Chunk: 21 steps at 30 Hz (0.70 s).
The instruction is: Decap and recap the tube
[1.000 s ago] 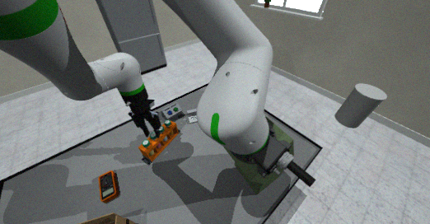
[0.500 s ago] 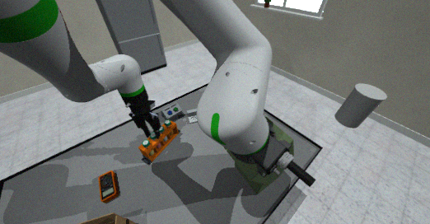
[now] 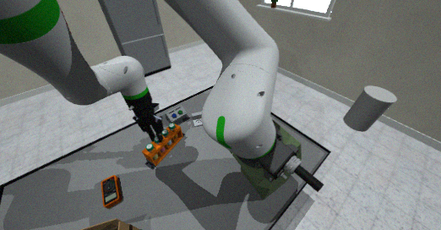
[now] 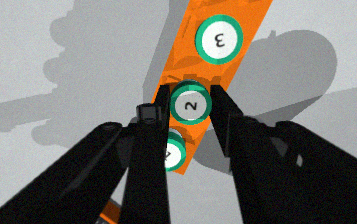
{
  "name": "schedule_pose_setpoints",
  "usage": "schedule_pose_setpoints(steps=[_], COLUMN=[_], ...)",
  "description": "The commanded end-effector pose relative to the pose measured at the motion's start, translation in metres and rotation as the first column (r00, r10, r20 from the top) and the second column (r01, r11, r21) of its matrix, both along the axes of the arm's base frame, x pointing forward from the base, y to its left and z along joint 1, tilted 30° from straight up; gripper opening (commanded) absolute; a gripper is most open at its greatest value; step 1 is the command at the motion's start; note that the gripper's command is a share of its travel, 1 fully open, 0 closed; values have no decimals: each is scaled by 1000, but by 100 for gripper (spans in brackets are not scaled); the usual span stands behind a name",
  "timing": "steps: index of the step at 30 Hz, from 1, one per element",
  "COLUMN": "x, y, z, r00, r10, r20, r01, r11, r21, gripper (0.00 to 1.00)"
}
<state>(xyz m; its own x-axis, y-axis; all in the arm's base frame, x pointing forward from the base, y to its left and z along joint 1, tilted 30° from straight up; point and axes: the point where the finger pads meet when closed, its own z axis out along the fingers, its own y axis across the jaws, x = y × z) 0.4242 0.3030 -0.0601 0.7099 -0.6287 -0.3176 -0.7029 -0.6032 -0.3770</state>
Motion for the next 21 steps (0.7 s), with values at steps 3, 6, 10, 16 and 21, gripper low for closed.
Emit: schedule_pose_setpoints(steps=[3, 6, 10, 16, 21], x=[1, 1, 1, 1, 1], y=[0, 0, 0, 0, 0], z=[1, 1, 1, 1, 1], r00=[991, 973, 934, 878, 787], r10=[-116, -201, -311, -415, -533], r20=[-64, -113, -178, -239, -311], r01=[116, 202, 314, 420, 543], r11=[993, 979, 949, 907, 837], r21=[3, -1, -11, -30, -62], gripper=[30, 30, 30, 30, 30])
